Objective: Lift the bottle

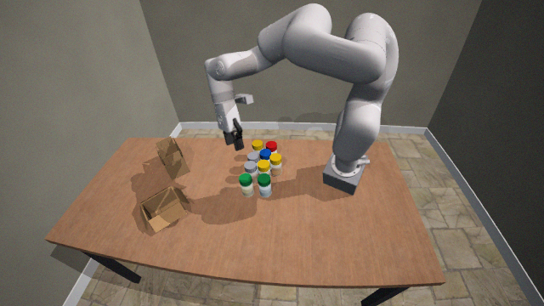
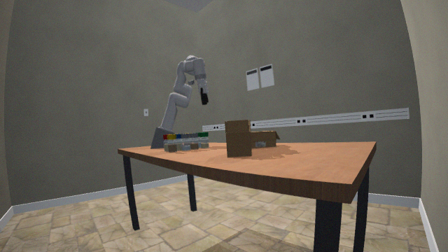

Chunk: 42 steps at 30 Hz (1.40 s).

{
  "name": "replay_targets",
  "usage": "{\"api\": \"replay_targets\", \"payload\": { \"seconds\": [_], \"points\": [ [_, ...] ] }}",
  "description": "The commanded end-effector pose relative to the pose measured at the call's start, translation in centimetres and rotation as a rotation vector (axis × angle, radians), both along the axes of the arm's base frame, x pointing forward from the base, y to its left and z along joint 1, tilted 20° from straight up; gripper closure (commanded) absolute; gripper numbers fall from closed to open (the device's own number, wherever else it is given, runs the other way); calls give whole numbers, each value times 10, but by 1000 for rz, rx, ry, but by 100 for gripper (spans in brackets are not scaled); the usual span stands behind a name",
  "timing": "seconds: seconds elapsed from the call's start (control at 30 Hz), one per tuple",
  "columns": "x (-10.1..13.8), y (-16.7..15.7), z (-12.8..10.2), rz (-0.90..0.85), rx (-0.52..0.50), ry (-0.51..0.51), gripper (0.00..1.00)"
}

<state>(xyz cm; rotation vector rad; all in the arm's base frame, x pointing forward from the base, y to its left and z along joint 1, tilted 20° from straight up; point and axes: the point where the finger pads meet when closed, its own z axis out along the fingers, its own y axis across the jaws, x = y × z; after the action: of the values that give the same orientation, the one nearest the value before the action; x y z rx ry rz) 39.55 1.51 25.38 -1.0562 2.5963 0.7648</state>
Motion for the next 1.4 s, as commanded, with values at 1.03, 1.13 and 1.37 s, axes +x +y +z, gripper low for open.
{"api": "replay_targets", "payload": {
  "seconds": [1.03,1.13,1.37],
  "points": [
    [-25,-71,2,-167,-251,-90,21],
    [-25,-71,2,-167,-251,-90,21],
    [-25,-71,2,-167,-251,-90,21]
  ]
}}
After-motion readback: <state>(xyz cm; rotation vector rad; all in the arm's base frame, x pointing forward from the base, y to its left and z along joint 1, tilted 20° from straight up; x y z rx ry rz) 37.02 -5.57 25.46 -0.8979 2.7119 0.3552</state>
